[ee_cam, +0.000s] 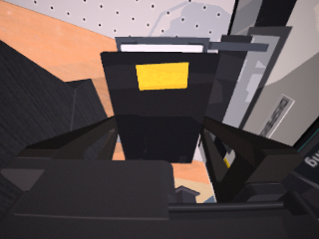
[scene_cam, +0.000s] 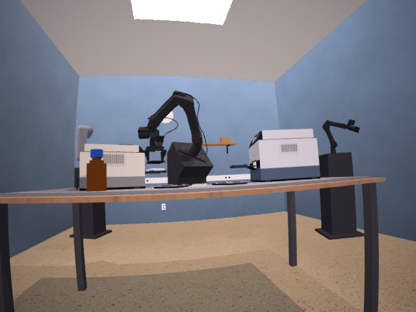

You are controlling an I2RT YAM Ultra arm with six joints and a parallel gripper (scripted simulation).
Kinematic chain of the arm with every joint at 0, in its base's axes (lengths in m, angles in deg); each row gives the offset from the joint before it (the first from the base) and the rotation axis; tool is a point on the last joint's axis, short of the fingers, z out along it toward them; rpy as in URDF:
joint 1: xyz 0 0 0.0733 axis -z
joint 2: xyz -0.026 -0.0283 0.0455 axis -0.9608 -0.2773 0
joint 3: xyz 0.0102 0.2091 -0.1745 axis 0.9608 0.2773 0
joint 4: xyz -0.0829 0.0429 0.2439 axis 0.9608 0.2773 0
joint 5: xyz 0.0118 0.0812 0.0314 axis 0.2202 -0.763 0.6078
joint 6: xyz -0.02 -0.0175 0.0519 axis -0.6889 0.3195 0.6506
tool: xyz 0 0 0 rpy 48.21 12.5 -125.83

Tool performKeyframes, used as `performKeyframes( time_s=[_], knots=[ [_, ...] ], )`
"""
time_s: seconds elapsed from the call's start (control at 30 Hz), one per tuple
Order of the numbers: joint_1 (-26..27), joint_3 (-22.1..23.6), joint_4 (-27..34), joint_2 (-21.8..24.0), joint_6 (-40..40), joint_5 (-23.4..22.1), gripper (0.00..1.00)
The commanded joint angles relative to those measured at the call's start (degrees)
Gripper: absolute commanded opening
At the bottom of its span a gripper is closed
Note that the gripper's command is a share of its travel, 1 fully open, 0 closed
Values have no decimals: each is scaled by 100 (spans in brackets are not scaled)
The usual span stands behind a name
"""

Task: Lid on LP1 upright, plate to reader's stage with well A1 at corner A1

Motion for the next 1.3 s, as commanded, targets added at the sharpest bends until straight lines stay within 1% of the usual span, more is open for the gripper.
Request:
performKeyframes(
  time_s=[0.0, 0.03, 0.07, 0.1, 0.27, 0.33, 0.37, 0.4, 0.43, 0.47, 0.67, 0.77, 0.87, 0.97, 1.03, 1.1, 1.2, 1.27],
  knots=[
    [131, -153, 123, 189, -76, 30, 85],
    [125, 128, 103, 211, -89, -70, 85],
    [95, -110, -100, -14, 98, 82, 85],
    [119, -146, -135, -75, 163, 114, 85],
    [163, -187, -242, -23, 360, 209, 85],
    [188, -240, -272, -112, 487, 281, 85],
    [120, -226, -279, 157, 589, 309, 85],
    [-63, -206, -294, 219, 685, 338, 85],
    [-132, -13, -304, 266, 777, 380, 85],
    [-199, 64, -311, 325, 871, 421, 85],
    [-624, 189, -368, 732, 1484, 659, 85],
    [-845, 204, -390, 931, 1780, 788, 85],
    [-857, 203, -368, 999, 1887, 848, 85],
    [-1156, 294, -360, 1174, 2105, 982, 85],
    [-1313, 180, -398, 1296, 2263, 1062, 85],
    [-1424, 315, -400, 1365, 2379, 1084, 85],
    [-1655, 360, -446, 1540, 2589, 1220, 85],
    [-1761, 274, -454, 1619, 2711, 1219, 85]
  ],
)
